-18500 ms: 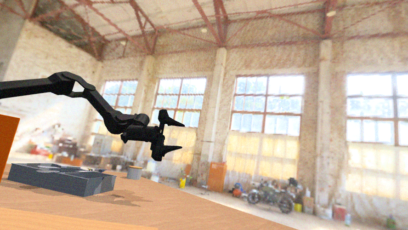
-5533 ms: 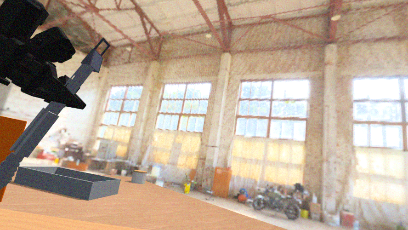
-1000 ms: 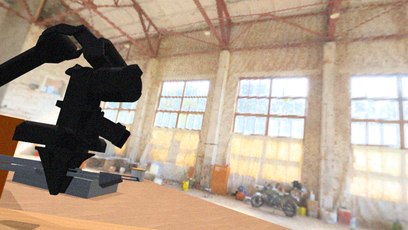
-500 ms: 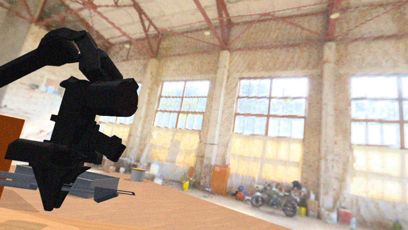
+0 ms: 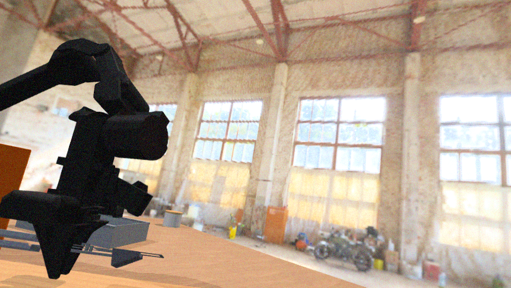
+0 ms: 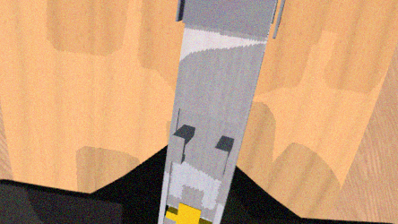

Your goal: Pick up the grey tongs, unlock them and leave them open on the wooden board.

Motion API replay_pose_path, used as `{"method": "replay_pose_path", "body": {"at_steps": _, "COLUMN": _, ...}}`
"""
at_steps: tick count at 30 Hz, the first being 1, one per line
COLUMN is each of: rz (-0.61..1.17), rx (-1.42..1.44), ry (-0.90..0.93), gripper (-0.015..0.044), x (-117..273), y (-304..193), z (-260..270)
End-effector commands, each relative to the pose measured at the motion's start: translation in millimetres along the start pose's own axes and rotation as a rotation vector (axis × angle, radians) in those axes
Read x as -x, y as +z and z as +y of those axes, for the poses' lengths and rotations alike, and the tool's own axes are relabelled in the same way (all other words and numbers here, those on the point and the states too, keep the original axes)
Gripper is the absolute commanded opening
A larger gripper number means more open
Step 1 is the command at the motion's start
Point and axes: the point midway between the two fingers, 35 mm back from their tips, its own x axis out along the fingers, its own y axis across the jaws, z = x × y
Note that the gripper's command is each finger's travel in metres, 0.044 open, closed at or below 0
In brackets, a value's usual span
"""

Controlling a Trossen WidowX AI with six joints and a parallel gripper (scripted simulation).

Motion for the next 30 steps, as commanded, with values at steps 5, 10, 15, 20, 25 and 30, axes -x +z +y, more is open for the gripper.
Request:
{"method": "replay_pose_path", "body": {"at_steps": 5, "rz": 0.000, "rx": 0.000, "ry": 0.000, "gripper": 0.0060, "x": 0, "y": 0, "z": 0}}
{"method": "replay_pose_path", "body": {"at_steps": 10, "rz": 0.000, "rx": 0.000, "ry": 0.000, "gripper": 0.0191, "x": 0, "y": 0, "z": 0}}
{"method": "replay_pose_path", "body": {"at_steps": 15, "rz": 0.000, "rx": 0.000, "ry": 0.000, "gripper": 0.0323, "x": 0, "y": 0, "z": 0}}
{"method": "replay_pose_path", "body": {"at_steps": 20, "rz": 0.000, "rx": 0.000, "ry": 0.000, "gripper": 0.0440, "x": 0, "y": 0, "z": 0}}
{"method": "replay_pose_path", "body": {"at_steps": 25, "rz": 0.001, "rx": 0.002, "ry": 0.005, "gripper": 0.0440, "x": 20, "y": 5, "z": 19}}
{"method": "replay_pose_path", "body": {"at_steps": 30, "rz": 0.010, "rx": 0.013, "ry": 0.021, "gripper": 0.0440, "x": 71, "y": 9, "z": 81}}
